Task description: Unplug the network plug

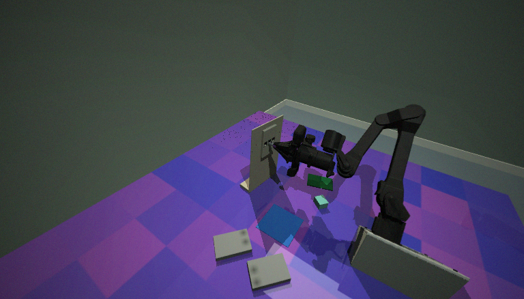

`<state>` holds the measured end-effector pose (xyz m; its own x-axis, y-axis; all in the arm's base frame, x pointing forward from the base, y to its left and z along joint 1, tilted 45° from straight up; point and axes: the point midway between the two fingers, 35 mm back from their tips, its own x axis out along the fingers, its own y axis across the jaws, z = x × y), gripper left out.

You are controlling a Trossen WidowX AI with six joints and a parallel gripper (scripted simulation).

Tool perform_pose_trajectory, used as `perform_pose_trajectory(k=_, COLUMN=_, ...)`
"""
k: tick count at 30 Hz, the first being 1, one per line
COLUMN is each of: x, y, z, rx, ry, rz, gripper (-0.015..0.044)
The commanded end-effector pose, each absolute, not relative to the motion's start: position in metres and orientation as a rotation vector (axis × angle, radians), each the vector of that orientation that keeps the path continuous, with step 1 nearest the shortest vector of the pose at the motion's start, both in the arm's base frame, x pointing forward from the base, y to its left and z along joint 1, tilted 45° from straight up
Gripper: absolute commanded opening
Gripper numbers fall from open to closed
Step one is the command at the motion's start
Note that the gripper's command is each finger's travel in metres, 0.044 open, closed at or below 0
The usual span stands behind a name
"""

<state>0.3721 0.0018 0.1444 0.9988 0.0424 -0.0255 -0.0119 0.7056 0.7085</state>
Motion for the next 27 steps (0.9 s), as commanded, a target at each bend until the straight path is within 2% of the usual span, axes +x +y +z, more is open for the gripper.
perform_pose_trajectory(k=1, x=0.369, y=0.002, z=0.144, rx=0.791, ry=0.041, rz=0.03, gripper=0.0)
perform_pose_trajectory(k=27, x=0.354, y=0.006, z=0.139, rx=0.792, ry=0.042, rz=0.03, gripper=0.0)
